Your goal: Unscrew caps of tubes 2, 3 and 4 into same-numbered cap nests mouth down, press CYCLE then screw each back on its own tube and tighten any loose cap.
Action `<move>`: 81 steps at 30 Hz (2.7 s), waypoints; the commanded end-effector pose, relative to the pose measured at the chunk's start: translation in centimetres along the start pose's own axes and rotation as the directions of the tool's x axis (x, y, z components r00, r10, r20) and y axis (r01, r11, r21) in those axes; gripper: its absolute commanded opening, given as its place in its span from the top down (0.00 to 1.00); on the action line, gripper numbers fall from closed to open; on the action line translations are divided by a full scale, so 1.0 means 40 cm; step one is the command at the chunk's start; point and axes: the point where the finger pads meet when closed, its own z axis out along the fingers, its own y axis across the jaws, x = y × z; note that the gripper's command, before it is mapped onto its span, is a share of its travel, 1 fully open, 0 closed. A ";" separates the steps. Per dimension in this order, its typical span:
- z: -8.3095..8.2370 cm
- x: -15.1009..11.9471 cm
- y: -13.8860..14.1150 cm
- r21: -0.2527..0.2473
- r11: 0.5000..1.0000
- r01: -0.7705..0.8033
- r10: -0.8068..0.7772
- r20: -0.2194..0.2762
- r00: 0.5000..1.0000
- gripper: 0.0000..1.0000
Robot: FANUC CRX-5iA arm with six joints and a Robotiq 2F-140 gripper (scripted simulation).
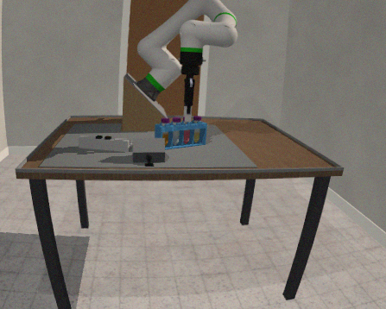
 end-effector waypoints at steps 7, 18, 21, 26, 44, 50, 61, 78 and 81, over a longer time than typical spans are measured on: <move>-0.001 0.000 0.000 0.001 0.892 0.451 -0.451 0.002 0.892 1.00; -0.001 0.000 0.000 0.002 0.607 0.795 -0.795 0.001 0.607 1.00; -0.002 0.000 0.000 0.002 0.569 0.822 -0.822 0.001 0.569 1.00; -0.002 0.000 0.000 0.002 0.569 0.822 -0.822 0.001 0.569 0.65; -0.001 0.000 0.000 0.001 0.807 0.591 -0.591 0.001 0.807 0.65; -0.001 0.000 0.000 0.001 0.928 0.373 -0.373 0.002 0.928 0.65; -0.001 0.000 0.000 0.000 0.997 -0.082 0.082 0.002 0.997 0.65; -0.001 0.000 0.000 0.000 0.997 -0.082 0.082 0.002 0.997 1.00; -0.001 0.000 0.000 0.000 0.997 -0.082 0.082 0.002 0.997 1.00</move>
